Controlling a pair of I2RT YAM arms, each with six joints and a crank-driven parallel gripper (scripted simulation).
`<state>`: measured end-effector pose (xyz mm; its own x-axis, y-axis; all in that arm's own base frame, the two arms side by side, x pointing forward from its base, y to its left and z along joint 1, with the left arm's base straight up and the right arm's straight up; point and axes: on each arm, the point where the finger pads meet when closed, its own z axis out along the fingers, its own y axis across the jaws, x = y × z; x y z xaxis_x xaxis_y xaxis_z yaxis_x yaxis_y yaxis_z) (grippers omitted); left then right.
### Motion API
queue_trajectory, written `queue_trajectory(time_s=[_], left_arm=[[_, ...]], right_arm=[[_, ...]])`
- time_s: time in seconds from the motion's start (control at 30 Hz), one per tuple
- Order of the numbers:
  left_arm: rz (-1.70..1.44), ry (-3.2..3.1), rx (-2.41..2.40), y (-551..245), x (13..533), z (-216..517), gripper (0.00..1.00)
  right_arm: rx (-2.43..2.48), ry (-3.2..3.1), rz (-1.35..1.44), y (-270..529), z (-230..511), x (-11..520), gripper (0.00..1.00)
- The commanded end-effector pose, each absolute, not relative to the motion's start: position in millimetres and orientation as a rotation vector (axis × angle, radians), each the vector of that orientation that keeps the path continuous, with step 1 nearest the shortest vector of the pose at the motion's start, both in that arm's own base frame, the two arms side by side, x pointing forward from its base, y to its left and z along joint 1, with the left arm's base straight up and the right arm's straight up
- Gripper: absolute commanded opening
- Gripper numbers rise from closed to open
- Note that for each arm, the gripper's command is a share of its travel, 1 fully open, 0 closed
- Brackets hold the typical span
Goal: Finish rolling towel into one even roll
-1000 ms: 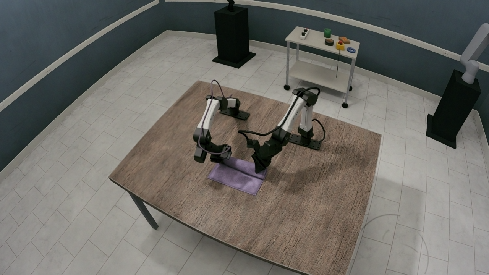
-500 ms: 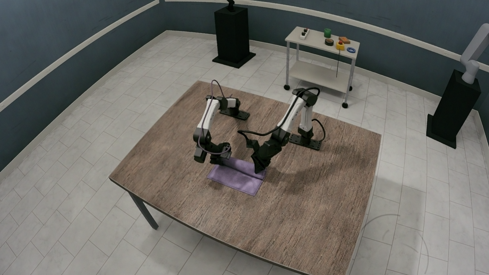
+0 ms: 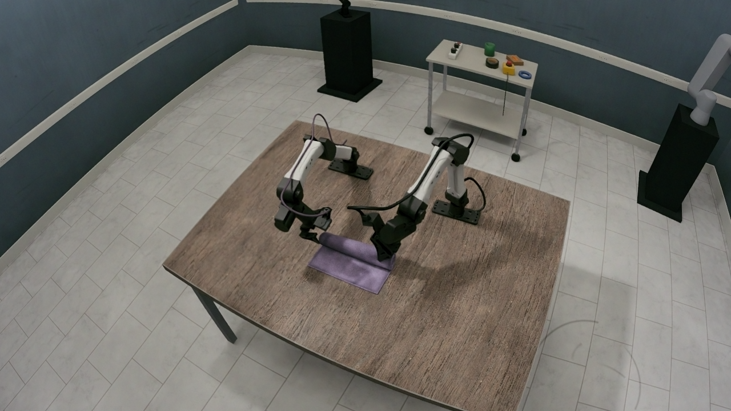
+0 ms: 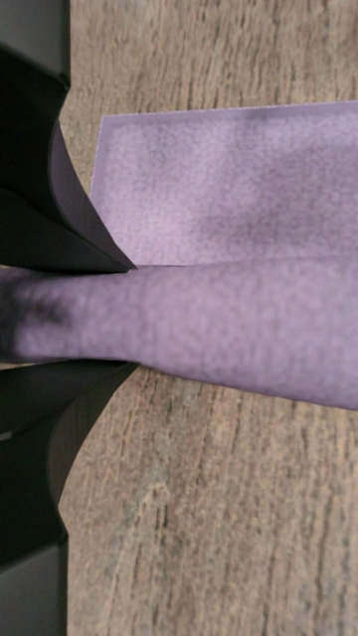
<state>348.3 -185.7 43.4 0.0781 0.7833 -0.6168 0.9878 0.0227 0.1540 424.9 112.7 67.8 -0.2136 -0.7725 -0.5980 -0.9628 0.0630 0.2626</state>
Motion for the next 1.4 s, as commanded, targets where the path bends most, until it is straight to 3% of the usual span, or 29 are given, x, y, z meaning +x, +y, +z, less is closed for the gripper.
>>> queue_trajectory(time_s=[0.0, 0.3, 0.8, 1.37], left_arm=[[-0.644, 1.842, 1.809, -185, 341, 47, 0.36], [-0.865, 1.982, 1.802, -185, 341, 49, 0.36], [-1.329, 2.233, 1.732, -185, 341, 54, 0.36], [-1.353, 2.245, 1.727, -185, 341, 46, 0.36]], right_arm=[[-1.934, 2.055, 1.220, 112, 85, 427, 0.86], [-1.930, 1.981, 1.049, 119, 87, 422, 0.89], [-1.846, 1.676, 0.471, 144, 93, 403, 0.94], [-1.861, 1.521, 0.351, 150, 106, 418, 0.98]])
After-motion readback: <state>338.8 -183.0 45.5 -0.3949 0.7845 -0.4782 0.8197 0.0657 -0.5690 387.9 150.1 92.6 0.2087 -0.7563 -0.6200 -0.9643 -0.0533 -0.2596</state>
